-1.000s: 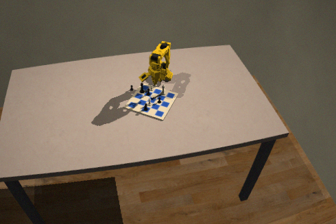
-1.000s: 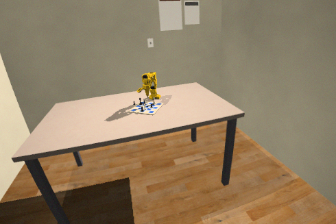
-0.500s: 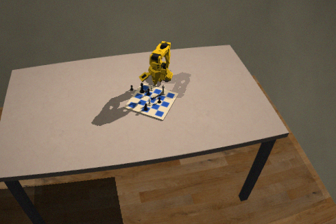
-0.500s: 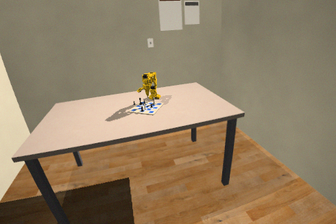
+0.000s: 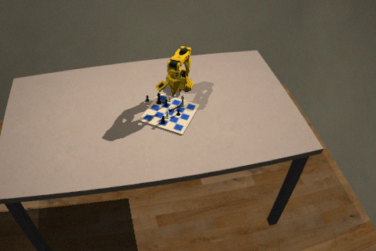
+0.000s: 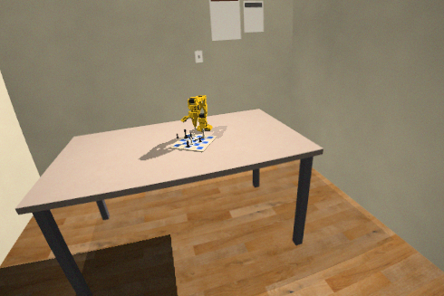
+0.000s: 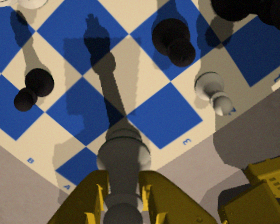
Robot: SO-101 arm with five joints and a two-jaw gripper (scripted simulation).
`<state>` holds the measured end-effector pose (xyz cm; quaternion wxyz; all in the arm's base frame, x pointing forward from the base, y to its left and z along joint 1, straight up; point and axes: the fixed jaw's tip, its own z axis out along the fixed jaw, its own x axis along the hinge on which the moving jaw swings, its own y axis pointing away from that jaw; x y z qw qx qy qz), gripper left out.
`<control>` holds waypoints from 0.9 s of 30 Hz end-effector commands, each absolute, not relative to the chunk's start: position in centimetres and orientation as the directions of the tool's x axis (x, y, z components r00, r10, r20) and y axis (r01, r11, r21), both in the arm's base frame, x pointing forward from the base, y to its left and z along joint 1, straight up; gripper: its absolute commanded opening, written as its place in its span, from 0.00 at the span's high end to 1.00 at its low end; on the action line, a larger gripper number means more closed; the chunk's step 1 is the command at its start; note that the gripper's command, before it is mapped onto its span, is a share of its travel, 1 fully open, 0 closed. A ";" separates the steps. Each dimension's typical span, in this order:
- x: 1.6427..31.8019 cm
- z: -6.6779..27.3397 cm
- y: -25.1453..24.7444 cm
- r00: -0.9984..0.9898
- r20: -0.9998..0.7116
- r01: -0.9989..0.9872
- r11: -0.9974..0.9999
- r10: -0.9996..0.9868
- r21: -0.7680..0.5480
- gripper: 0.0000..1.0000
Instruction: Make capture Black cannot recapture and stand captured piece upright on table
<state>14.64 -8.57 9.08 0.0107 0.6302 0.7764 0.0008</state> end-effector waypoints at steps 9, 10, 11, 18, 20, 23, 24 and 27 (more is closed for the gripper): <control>14.9 9.1 -8.5 -0.210 -0.014 0.978 0.210 0.978 0.015 1.00; 14.9 9.1 -8.5 -0.210 -0.014 0.978 0.210 0.978 0.015 1.00; 14.9 9.1 -8.5 -0.210 -0.014 0.978 0.210 0.978 0.015 1.00; 14.9 8.8 -8.5 -0.210 -0.014 0.978 0.210 0.978 0.015 1.00; 14.9 8.6 -8.5 -0.210 -0.014 0.978 0.210 0.978 0.015 1.00; 14.9 8.2 -8.5 -0.210 -0.014 0.978 0.210 0.978 0.015 1.00; 14.9 8.0 -8.5 -0.210 -0.014 0.978 0.210 0.978 0.015 1.00; 14.9 7.5 -8.5 -0.210 -0.014 0.978 0.210 0.978 0.015 1.00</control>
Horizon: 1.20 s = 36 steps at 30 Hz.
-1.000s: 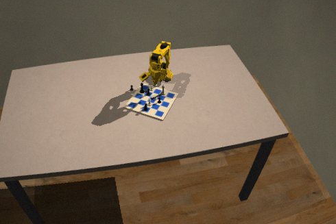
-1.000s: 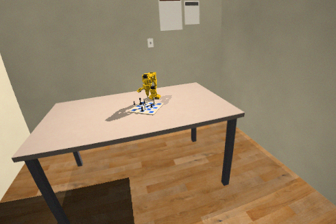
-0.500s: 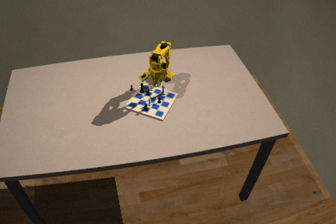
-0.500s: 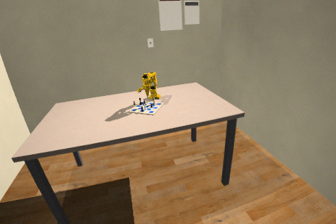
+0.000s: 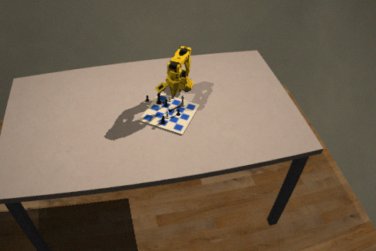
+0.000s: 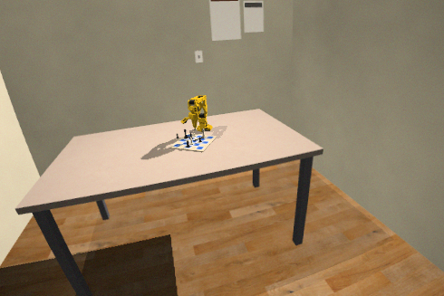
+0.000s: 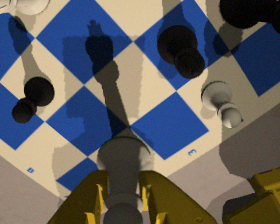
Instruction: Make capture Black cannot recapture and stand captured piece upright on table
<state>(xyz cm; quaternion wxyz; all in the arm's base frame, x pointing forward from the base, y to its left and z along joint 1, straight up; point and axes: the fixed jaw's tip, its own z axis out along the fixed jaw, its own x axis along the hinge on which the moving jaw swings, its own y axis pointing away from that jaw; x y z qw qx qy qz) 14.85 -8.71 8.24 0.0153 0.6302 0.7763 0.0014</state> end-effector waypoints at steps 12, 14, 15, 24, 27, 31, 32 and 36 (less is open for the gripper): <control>14.9 5.4 -8.5 -0.210 -0.014 0.978 0.210 0.978 0.015 1.00; 14.9 5.0 -8.5 -0.210 -0.014 0.978 0.210 0.978 0.015 1.00; 14.9 4.8 -8.5 -0.210 -0.014 0.978 0.210 0.978 0.015 1.00; 15.0 3.7 -8.5 -0.210 -0.014 0.978 0.210 0.978 0.015 1.00; 15.0 3.4 -8.5 -0.210 -0.014 0.978 0.210 0.978 0.015 1.00; 15.0 3.1 -8.5 -0.210 -0.014 0.978 0.210 0.978 0.015 1.00; 15.0 3.1 -8.5 -0.210 -0.014 0.978 0.210 0.978 0.015 1.00; 15.0 3.0 -8.5 -0.210 -0.014 0.978 0.210 0.978 0.015 1.00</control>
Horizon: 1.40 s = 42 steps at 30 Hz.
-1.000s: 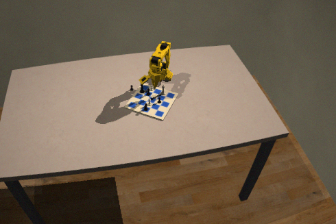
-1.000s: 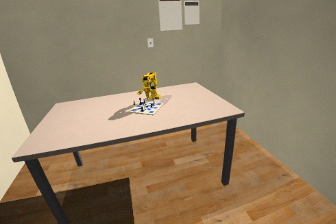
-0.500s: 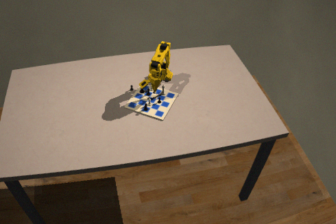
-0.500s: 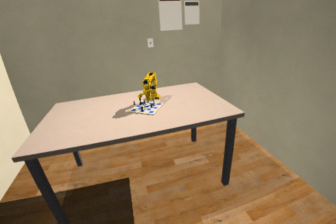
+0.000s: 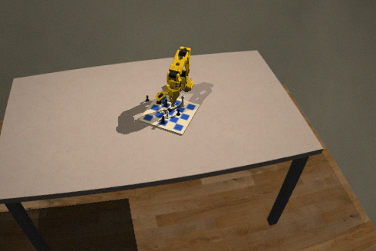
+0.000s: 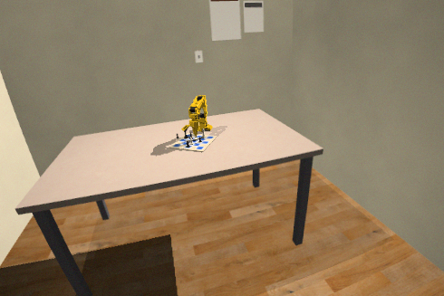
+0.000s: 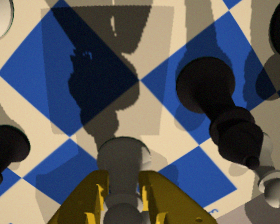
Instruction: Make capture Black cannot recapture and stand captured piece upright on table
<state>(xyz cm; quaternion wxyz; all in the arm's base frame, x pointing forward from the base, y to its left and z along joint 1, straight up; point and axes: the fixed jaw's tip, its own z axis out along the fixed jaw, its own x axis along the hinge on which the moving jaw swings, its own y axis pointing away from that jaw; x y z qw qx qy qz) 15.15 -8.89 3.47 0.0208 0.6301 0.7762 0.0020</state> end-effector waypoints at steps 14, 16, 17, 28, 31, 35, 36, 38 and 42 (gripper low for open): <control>14.5 2.5 -8.2 -0.210 -0.013 0.978 0.210 0.978 0.014 1.00; 14.5 2.5 -8.2 -0.210 -0.013 0.978 0.210 0.978 0.014 1.00; 14.5 2.5 -8.2 -0.210 -0.013 0.978 0.210 0.978 0.014 1.00; 14.7 3.0 -8.4 -0.210 -0.014 0.978 0.210 0.978 0.014 1.00; 14.7 3.0 -8.4 -0.210 -0.014 0.978 0.210 0.978 0.014 1.00; 14.8 3.0 -8.4 -0.210 -0.014 0.978 0.210 0.978 0.014 1.00; 14.8 3.0 -8.4 -0.210 -0.014 0.978 0.210 0.978 0.014 1.00; 14.8 3.0 -8.4 -0.210 -0.014 0.978 0.210 0.978 0.014 1.00; 14.9 3.2 -8.5 -0.210 -0.014 0.978 0.210 0.978 0.015 1.00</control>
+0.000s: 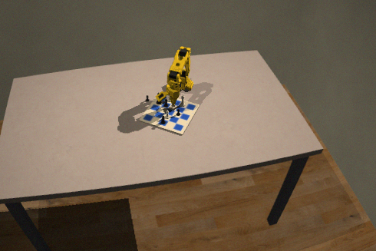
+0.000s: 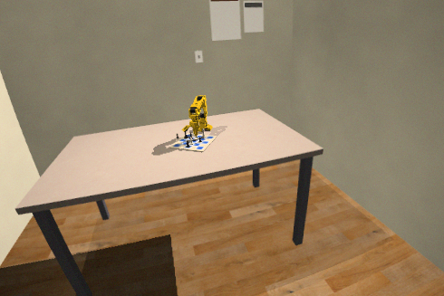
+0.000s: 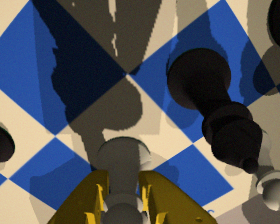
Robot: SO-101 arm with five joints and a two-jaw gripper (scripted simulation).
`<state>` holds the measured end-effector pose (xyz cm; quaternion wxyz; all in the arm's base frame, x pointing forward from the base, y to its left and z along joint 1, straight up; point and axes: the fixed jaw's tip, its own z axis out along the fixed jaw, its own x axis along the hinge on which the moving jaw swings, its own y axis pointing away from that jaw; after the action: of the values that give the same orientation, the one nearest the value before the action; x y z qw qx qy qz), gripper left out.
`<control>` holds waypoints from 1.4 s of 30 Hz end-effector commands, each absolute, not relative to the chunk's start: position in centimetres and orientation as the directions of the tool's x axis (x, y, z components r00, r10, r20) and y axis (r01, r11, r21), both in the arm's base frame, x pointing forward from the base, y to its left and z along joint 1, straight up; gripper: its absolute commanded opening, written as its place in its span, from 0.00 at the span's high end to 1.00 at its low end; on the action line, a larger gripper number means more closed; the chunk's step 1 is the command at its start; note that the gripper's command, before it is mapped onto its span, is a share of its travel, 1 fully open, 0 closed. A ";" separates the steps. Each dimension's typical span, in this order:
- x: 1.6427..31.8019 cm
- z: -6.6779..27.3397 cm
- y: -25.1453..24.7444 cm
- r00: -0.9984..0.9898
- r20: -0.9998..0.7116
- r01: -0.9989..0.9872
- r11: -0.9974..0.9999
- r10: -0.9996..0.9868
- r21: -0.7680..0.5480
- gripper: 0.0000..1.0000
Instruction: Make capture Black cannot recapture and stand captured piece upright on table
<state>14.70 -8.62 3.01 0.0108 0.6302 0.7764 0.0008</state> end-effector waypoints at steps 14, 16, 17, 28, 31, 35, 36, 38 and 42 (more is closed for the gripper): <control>14.9 3.1 -8.5 -0.210 -0.014 0.978 0.210 0.978 0.015 1.00; 14.9 3.0 -8.5 -0.210 -0.014 0.978 0.210 0.978 0.015 1.00; 14.9 2.9 -8.5 -0.210 -0.014 0.978 0.210 0.978 0.015 1.00; 15.0 2.4 -8.5 -0.210 -0.014 0.978 0.210 0.978 0.014 1.00; 15.0 2.4 -8.5 -0.210 -0.014 0.978 0.210 0.978 0.014 1.00; 14.9 2.3 -8.5 -0.210 -0.014 0.978 0.210 0.978 0.014 1.00; 14.9 2.3 -8.5 -0.210 -0.014 0.978 0.210 0.978 0.014 1.00; 14.7 2.0 -8.4 -0.210 -0.014 0.978 0.210 0.978 0.014 1.00; 14.5 1.7 -8.2 -0.210 -0.013 0.978 0.210 0.978 0.014 1.00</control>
<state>14.62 -8.56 2.04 0.0110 0.6302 0.7764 0.0008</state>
